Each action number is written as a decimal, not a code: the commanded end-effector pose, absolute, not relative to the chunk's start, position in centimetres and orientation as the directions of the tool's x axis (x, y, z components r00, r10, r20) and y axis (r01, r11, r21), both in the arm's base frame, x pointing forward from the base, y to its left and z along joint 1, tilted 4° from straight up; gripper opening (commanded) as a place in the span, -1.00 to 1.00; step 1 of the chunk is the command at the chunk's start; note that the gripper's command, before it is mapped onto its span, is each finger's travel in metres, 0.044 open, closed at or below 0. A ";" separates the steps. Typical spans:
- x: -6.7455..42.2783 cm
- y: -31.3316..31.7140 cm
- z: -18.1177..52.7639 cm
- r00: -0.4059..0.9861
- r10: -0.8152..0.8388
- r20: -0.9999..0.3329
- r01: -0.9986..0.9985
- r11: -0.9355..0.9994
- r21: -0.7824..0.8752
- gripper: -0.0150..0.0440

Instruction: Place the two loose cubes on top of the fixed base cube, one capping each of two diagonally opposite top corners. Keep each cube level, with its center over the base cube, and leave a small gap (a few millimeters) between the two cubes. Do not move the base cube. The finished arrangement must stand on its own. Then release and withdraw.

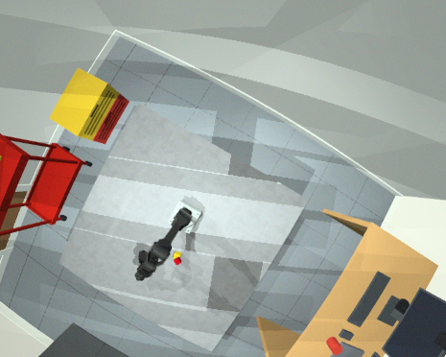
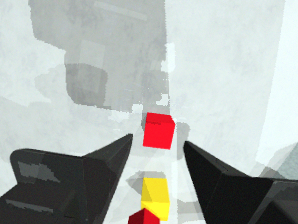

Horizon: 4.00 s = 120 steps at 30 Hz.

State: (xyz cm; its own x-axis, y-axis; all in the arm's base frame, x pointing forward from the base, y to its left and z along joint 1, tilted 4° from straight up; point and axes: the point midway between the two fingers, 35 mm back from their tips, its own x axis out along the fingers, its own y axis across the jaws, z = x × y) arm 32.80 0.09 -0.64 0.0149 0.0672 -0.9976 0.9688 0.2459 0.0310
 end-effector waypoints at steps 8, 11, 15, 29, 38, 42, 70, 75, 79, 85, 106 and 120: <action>32.8 0.2 -2.5 0.014 0.068 -0.998 0.970 0.243 0.030 0.41; 32.8 0.3 -3.0 0.014 0.068 -0.998 0.970 0.243 0.030 0.41; 32.7 0.3 -3.6 0.014 0.068 -0.998 0.970 0.243 0.030 0.41; 32.9 0.3 -2.8 0.014 0.068 -0.998 0.970 0.243 0.030 -0.14; 33.2 0.1 -0.1 0.015 0.067 -0.998 0.970 0.243 0.031 -0.14; 33.2 0.0 1.2 0.015 0.067 -0.998 0.970 0.243 0.031 -0.14; 32.3 0.4 7.4 0.014 0.067 -0.998 0.909 0.414 0.041 -0.14; 32.0 1.2 7.4 0.014 0.068 -0.998 0.807 0.588 0.052 -0.14; 31.8 1.9 7.4 0.014 0.069 -0.998 0.702 0.710 0.059 -0.14; 31.3 2.9 7.4 0.014 0.069 -0.997 0.510 0.857 0.067 -0.14; 29.6 6.3 7.4 0.012 0.073 -0.997 -0.308 0.949 0.065 -0.14; 28.2 8.3 7.3 0.011 0.075 -0.997 -0.770 0.637 0.040 -0.14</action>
